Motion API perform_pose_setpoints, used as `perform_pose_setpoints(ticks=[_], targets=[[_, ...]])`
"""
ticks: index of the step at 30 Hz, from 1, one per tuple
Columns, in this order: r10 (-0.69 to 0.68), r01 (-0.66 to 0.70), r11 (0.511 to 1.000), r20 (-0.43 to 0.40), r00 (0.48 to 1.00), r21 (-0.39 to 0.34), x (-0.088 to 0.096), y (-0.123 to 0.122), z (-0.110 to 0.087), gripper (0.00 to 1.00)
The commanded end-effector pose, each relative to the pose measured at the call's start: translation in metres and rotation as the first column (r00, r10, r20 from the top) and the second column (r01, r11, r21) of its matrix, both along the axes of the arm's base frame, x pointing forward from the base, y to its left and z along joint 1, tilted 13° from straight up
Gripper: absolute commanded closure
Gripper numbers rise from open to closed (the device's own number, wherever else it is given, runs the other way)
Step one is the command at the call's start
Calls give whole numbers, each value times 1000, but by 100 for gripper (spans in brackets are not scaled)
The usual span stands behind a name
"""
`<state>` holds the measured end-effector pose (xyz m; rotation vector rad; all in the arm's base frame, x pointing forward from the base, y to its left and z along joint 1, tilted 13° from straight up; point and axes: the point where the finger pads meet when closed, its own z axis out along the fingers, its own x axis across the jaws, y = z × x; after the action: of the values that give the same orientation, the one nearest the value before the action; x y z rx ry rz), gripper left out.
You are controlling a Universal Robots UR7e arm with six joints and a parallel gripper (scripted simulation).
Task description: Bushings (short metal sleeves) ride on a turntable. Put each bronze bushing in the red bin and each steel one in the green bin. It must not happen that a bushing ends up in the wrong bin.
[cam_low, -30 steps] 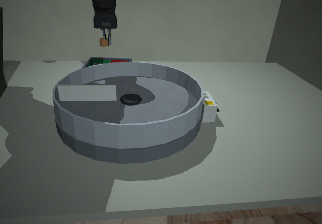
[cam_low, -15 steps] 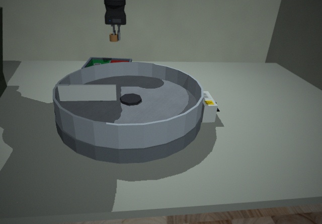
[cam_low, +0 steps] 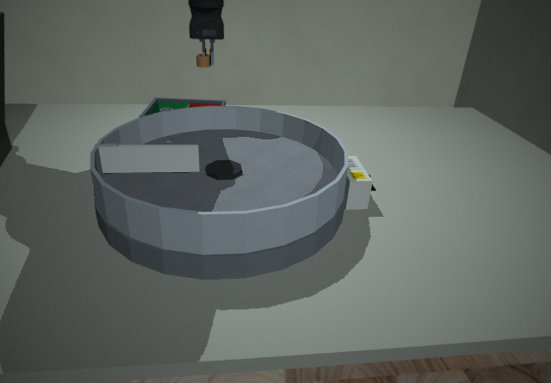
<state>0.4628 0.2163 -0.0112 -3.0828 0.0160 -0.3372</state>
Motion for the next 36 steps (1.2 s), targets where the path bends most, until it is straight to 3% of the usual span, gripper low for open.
perform_pose_setpoints(ticks=[1,18,31,36], targets=[[0,0,1000,2,1000,1,0,0,1,100],[0,0,1000,2,1000,1,1,1,1,100],[0,0,1000,2,1000,1,12,3,-48,100],[0,0,1000,2,1000,1,12,3,-48,100]])
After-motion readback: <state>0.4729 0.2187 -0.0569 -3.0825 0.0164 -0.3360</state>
